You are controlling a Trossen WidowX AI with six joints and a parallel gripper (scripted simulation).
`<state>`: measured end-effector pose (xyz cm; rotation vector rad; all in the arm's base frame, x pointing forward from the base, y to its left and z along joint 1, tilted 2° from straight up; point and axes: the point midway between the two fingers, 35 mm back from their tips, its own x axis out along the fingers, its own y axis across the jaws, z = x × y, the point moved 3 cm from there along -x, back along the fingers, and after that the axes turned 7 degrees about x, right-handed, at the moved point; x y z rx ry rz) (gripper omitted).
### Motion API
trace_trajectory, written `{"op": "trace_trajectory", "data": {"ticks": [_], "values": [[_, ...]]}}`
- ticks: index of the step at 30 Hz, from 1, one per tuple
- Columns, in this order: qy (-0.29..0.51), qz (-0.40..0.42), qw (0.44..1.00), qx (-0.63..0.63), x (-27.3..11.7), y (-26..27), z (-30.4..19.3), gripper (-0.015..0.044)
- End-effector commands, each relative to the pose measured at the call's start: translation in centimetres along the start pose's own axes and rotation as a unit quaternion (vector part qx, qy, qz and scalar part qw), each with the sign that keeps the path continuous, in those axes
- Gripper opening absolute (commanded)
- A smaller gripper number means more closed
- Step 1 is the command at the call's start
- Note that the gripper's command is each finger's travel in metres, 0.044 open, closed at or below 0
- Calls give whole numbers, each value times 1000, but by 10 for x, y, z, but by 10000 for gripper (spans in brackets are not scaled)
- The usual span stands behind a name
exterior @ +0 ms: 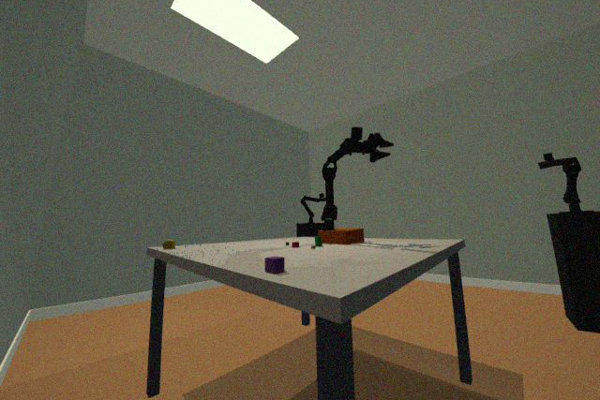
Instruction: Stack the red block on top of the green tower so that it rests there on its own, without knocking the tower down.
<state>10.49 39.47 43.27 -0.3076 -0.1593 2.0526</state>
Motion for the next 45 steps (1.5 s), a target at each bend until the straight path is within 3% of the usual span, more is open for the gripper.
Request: {"op": "trace_trajectory", "data": {"ticks": [1, 11, 21, 31, 45], "values": [[2, -3, 1000, 3, -1, -1, -2, 426], [126, -171, 959, 188, -67, -63, -109, 440], [224, -336, 837, 369, -167, -80, -217, 440], [291, -467, 648, 527, -274, -43, -308, 440], [338, -564, 316, 684, -387, 86, -386, 440]]}}
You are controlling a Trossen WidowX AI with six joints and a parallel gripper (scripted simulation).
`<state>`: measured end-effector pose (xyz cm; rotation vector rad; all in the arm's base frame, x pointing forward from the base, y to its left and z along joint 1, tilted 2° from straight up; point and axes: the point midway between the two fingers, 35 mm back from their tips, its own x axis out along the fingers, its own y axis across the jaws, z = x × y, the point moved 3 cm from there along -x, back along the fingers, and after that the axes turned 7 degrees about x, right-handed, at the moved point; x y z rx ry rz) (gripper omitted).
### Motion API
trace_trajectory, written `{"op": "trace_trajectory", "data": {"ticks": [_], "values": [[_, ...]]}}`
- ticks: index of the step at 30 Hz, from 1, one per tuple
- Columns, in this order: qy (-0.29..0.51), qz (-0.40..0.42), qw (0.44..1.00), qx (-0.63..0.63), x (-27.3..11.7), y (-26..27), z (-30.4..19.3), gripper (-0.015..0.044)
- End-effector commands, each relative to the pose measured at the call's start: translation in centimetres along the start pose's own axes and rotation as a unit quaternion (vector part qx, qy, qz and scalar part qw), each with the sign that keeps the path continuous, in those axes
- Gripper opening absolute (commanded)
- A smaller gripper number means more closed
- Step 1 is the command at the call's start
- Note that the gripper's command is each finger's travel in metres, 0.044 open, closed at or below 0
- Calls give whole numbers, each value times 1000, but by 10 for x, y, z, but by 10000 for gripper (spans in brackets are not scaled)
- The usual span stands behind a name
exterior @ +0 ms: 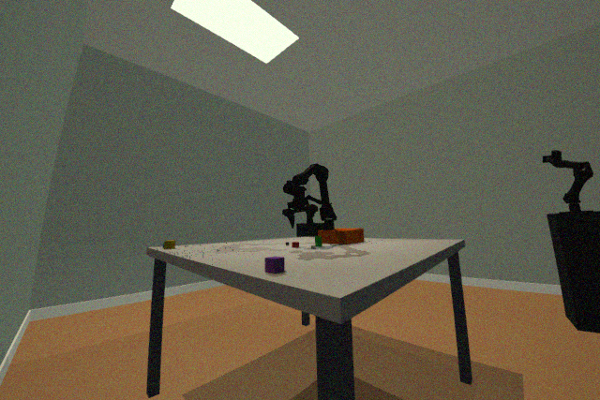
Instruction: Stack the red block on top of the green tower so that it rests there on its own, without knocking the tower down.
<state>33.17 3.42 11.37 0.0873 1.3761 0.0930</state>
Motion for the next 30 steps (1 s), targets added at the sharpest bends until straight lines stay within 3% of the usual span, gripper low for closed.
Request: {"op": "trace_trajectory", "data": {"ticks": [1, 10, 17, 30], "values": [[41, -47, 996, 67, 10, -38, -21, 440], [56, -64, 992, 91, 13, -55, -28, 440], [56, -64, 992, 91, 52, -61, -31, 440], [56, -64, 992, 91, 65, -63, -33, 440]]}}
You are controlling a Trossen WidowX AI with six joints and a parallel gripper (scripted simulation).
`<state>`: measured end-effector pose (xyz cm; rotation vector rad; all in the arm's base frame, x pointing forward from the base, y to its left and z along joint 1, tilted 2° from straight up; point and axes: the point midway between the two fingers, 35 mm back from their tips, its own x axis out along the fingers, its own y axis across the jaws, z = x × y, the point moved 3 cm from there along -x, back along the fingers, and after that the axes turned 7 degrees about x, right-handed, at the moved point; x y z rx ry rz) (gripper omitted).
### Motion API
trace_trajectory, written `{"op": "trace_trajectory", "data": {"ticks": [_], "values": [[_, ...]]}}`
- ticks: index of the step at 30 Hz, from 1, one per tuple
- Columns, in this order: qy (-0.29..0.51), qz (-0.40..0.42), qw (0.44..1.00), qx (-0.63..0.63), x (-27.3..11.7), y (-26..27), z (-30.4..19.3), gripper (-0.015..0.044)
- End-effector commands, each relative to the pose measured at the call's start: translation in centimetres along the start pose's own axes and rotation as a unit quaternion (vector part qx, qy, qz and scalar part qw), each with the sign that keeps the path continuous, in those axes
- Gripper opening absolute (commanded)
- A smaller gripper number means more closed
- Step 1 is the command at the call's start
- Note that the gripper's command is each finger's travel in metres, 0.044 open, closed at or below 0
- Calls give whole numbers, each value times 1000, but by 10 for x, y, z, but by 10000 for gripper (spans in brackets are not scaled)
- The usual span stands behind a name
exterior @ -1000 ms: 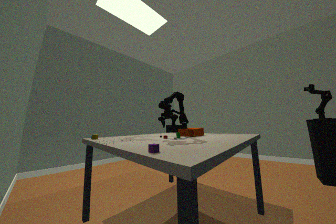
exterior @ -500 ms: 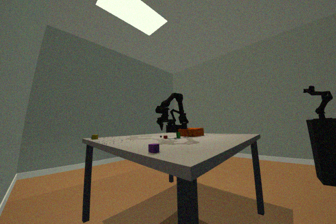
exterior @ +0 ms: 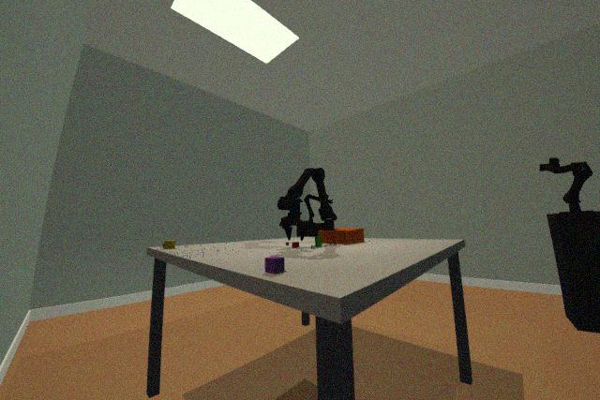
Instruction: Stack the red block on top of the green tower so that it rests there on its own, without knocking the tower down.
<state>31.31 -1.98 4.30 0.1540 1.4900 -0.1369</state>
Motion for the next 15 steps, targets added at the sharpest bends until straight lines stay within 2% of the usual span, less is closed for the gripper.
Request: {"op": "trace_trajectory", "data": {"ticks": [1, 15], "values": [[3, -2, 1000, -2, 8, -1, -1, 440], [4, -2, 1000, -2, 30, -1, -2, 440]]}}
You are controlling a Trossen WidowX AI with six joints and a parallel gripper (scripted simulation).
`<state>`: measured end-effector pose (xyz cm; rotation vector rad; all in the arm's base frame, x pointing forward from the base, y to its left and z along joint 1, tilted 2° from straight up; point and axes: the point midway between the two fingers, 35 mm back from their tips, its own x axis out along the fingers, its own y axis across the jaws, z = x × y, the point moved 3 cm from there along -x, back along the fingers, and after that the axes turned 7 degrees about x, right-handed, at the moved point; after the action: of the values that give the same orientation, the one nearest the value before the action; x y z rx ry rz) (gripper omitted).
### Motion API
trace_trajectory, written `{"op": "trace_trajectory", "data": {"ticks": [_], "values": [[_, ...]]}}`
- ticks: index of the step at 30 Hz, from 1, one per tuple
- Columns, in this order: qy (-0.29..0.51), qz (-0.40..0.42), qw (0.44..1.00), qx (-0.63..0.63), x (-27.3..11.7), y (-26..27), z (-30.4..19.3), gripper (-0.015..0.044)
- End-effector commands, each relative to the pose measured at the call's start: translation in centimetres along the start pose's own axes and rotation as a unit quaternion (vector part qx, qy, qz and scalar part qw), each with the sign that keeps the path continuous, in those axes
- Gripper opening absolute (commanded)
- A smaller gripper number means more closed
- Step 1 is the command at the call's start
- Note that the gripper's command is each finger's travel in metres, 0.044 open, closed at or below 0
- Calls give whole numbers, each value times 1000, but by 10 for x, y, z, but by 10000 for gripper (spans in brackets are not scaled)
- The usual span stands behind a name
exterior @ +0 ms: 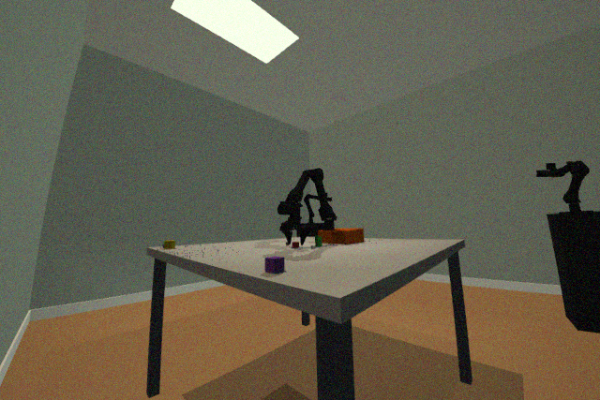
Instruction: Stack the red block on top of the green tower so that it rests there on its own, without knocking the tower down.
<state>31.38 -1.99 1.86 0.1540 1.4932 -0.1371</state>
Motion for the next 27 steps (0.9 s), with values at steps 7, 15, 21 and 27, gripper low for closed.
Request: {"op": "trace_trajectory", "data": {"ticks": [7, 15, 21, 27], "values": [[2, -2, 1000, -2, 7, -1, -1, 440], [3, 0, 1000, 0, 6, -1, -1, 440], [3, 0, 1000, 0, 6, -1, -1, 282], [3, 0, 1000, 0, 6, -1, -1, 125]]}}
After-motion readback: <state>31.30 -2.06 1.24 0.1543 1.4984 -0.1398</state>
